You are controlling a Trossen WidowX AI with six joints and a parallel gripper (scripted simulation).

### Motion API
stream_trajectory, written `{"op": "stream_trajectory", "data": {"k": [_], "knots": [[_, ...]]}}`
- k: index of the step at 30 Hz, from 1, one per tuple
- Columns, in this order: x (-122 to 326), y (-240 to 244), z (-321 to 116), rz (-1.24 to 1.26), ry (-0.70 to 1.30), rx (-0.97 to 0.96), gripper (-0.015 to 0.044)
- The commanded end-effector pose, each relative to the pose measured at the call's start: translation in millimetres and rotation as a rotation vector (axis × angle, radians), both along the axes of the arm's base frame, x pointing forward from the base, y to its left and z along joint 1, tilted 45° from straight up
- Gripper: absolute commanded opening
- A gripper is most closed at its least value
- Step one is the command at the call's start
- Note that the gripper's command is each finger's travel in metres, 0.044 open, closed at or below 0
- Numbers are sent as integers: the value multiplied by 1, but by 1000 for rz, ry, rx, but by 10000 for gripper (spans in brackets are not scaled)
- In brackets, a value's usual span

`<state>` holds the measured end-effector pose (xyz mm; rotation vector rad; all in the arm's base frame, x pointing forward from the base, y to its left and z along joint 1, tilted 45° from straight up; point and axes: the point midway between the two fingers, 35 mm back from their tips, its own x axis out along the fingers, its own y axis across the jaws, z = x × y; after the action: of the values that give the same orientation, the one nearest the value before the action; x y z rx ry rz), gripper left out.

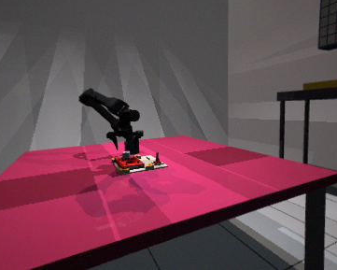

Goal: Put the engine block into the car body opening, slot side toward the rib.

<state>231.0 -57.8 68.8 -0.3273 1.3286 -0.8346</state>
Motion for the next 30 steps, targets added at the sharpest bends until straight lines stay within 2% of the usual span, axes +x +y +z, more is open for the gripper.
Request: {"op": "stream_trajectory", "data": {"k": [1,13,24,30], "knots": [[0,-5,-4,4,1,-5,440],[0,-17,-15,4,1,-7,440],[0,-17,-15,4,1,-7,151],[0,-17,-15,4,1,-7,111]]}}
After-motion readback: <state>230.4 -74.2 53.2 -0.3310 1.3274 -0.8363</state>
